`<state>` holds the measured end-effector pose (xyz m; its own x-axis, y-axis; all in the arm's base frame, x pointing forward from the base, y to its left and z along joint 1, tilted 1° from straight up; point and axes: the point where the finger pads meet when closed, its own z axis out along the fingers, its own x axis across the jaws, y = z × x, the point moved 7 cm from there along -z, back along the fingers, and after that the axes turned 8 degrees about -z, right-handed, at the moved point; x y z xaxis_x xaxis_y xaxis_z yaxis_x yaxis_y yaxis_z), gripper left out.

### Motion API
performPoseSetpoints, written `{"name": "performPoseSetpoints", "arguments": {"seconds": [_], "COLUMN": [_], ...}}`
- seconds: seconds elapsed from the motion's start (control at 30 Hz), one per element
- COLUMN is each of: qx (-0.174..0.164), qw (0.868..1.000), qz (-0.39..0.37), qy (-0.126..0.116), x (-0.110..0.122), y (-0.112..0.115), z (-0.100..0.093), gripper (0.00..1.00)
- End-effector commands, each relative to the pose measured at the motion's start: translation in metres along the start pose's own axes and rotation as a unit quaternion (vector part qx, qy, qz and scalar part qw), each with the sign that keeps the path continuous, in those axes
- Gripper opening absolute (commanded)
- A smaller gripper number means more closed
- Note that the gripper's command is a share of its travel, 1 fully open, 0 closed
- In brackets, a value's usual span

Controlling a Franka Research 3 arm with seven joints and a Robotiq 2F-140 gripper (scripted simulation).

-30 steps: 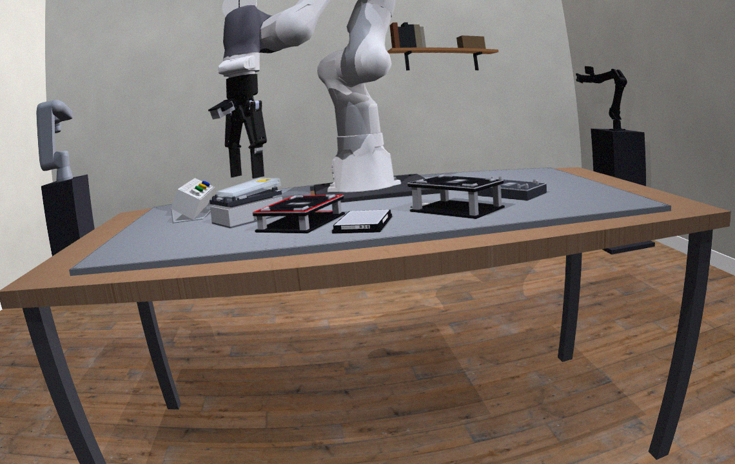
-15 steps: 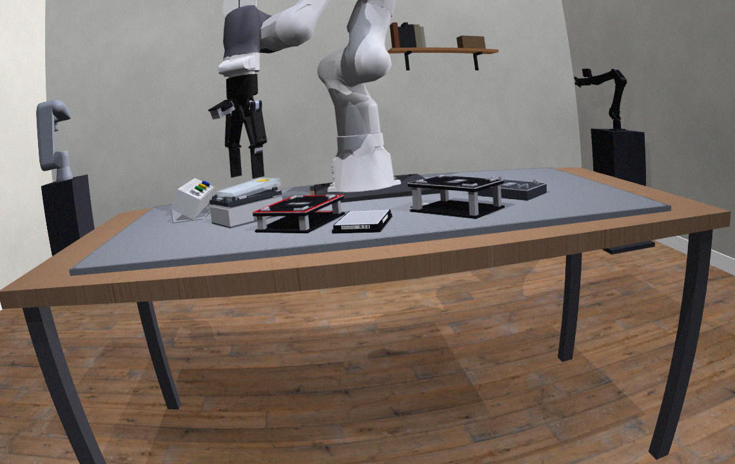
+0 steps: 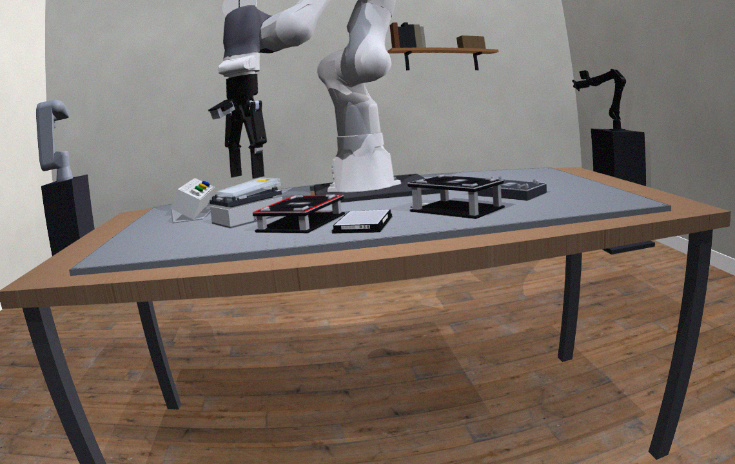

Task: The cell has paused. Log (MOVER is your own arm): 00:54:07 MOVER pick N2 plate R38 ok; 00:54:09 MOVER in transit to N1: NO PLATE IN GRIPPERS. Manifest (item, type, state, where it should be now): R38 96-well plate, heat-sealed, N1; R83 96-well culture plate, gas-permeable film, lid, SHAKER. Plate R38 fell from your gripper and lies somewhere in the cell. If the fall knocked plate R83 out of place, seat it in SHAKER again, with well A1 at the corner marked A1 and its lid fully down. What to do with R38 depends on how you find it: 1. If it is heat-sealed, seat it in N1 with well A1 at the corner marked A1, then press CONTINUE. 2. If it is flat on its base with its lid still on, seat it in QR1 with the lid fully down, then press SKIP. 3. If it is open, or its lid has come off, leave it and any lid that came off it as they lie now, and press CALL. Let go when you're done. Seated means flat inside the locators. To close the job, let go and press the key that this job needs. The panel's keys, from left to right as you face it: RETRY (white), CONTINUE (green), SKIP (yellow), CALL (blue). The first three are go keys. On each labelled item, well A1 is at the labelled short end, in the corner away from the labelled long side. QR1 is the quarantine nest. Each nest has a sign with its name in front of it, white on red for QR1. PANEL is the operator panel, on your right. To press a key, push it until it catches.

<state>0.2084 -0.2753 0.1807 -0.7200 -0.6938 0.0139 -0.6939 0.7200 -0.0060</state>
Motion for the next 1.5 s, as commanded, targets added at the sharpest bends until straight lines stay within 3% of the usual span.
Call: {"name": "performPoseSetpoints", "arguments": {"seconds": [0.0,1.47], "qx": [0.000,0.000], "qw": [1.000,1.000], "qz": [0.002,0.002], "qy": [0.000,0.000], "x": [0.000,0.000], "y": [0.000,0.000], "z": [0.001,0.011], "gripper": [0.70,0.70]}}
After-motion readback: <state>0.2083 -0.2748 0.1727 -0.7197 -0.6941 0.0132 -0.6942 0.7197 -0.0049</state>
